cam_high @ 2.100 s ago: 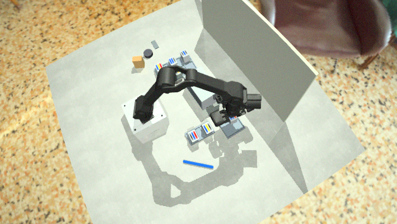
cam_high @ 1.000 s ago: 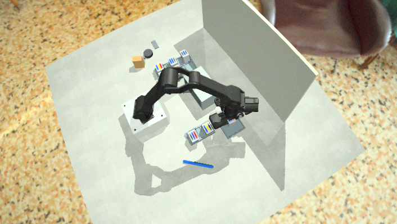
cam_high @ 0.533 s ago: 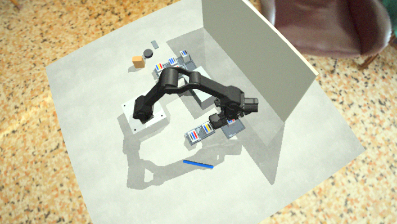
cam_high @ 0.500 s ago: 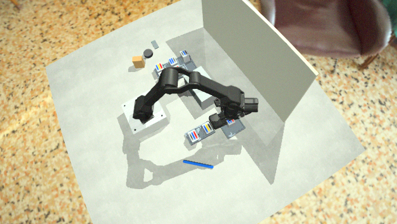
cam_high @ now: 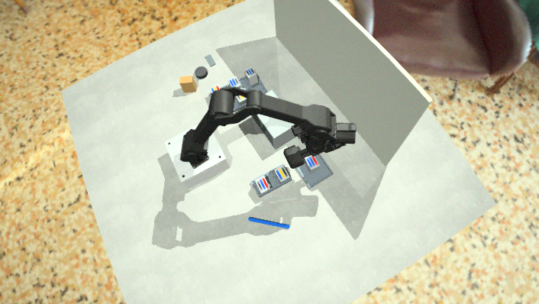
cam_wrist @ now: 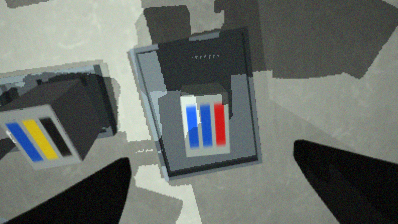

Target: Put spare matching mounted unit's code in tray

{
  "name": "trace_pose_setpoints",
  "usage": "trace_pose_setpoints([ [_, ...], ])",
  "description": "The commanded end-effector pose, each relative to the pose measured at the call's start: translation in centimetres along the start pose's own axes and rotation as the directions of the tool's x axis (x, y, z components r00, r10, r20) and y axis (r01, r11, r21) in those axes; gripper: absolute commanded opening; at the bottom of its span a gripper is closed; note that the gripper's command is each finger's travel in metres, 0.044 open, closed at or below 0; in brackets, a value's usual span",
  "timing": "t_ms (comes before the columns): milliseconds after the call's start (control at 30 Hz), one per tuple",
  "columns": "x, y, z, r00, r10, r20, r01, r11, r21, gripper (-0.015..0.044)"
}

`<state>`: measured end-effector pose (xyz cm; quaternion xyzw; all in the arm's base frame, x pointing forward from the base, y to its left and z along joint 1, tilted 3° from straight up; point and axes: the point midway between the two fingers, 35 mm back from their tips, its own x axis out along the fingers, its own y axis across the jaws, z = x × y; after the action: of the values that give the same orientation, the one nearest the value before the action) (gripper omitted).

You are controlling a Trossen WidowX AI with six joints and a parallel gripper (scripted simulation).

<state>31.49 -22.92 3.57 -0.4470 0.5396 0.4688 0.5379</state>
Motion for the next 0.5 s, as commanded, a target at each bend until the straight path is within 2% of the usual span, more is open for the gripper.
trace_pose_setpoints([
  [0,-4.01,0.21,0.14,1.0,-0.017,-0.005,0.017,1.0,-0.002,0.044],
  [467,-4.22,-0.16,-0.08,0.999,-0.041,-0.021,0.041,0.999,0.0,0.044],
])
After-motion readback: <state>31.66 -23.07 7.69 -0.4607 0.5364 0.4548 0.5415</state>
